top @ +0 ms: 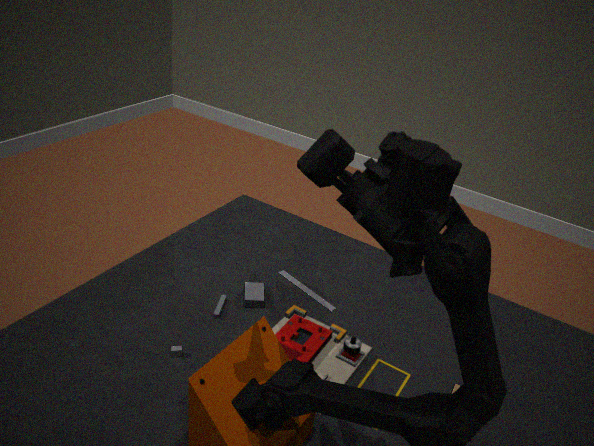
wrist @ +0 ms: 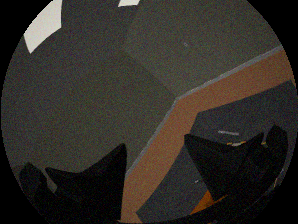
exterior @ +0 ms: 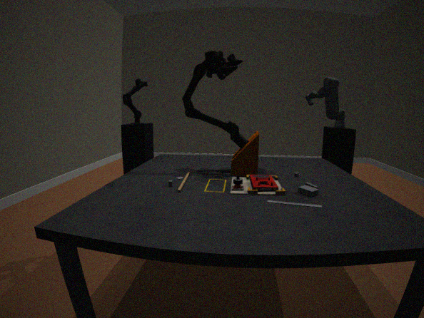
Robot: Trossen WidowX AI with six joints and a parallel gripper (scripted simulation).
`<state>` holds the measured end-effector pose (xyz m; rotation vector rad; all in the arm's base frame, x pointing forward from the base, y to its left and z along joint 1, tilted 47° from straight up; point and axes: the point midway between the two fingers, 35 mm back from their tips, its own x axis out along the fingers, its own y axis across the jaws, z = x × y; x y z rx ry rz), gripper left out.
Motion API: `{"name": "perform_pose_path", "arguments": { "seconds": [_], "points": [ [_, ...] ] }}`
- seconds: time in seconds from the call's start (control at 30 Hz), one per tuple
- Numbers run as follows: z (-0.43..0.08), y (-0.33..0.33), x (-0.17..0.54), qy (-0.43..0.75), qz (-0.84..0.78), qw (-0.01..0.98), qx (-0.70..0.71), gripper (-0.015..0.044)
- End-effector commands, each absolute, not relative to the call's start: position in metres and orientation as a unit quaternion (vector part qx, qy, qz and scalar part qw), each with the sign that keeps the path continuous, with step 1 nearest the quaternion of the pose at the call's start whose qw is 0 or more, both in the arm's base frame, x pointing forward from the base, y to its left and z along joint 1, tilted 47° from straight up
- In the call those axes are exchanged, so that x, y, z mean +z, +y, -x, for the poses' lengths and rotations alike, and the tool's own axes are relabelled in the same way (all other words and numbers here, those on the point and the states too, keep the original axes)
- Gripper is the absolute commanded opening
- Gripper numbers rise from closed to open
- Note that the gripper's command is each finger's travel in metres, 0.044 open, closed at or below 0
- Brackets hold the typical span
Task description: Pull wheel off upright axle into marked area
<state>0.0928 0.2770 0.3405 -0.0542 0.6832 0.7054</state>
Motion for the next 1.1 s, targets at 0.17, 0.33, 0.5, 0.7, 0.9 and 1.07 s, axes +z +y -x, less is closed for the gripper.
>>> {"name": "perform_pose_path", "arguments": {
  "seconds": [0.17,0.33,0.5,0.7,0.9,1.07],
  "points": [
    [-0.148,0.282,0.305,0.342,0.077,0.905,0.241,0.03],
    [-0.188,0.277,0.278,0.359,0.11,0.911,0.171,0.03],
    [-0.226,0.264,0.251,0.379,0.138,0.909,0.105,0.03],
    [-0.268,0.24,0.219,0.407,0.166,0.898,0.032,0.03],
    [-0.307,0.206,0.183,0.442,0.196,0.874,-0.043,0.03],
    [-0.334,0.17,0.152,0.476,0.219,0.846,-0.101,0.03]
  ]
}}
